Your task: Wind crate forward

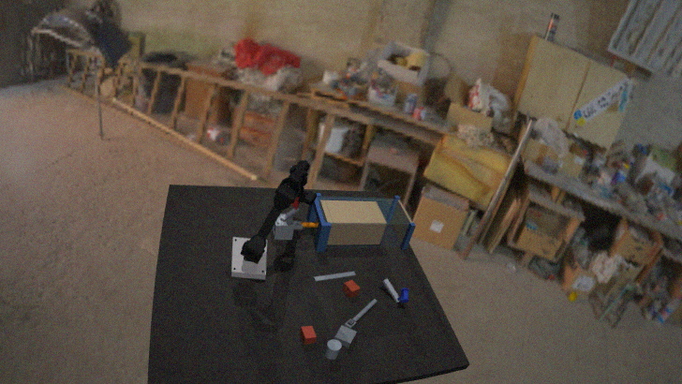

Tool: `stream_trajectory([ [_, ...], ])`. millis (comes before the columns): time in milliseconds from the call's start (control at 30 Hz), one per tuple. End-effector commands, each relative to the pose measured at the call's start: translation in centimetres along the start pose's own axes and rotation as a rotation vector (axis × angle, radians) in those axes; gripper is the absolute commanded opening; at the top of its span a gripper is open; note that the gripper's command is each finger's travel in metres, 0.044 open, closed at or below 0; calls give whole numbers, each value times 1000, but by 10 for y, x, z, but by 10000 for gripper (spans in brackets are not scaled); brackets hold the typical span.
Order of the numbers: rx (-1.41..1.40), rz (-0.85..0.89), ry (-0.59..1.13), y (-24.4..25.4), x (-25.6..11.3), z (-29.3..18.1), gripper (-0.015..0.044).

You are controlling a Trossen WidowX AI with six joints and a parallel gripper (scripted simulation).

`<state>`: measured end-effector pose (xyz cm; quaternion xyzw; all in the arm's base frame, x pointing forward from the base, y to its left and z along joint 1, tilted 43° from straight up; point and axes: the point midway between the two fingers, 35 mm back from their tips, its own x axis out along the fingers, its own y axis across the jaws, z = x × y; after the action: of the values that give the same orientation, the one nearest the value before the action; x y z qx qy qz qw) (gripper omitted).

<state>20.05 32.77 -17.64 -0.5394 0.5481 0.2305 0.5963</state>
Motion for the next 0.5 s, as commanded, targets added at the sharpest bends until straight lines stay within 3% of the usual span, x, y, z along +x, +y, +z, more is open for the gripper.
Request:
stream_trajectory([
  [0, -42, 57, 6, 29, -2, -4, 0],
  [467, -43, 59, 6, 47, -5, -8, 0],
])
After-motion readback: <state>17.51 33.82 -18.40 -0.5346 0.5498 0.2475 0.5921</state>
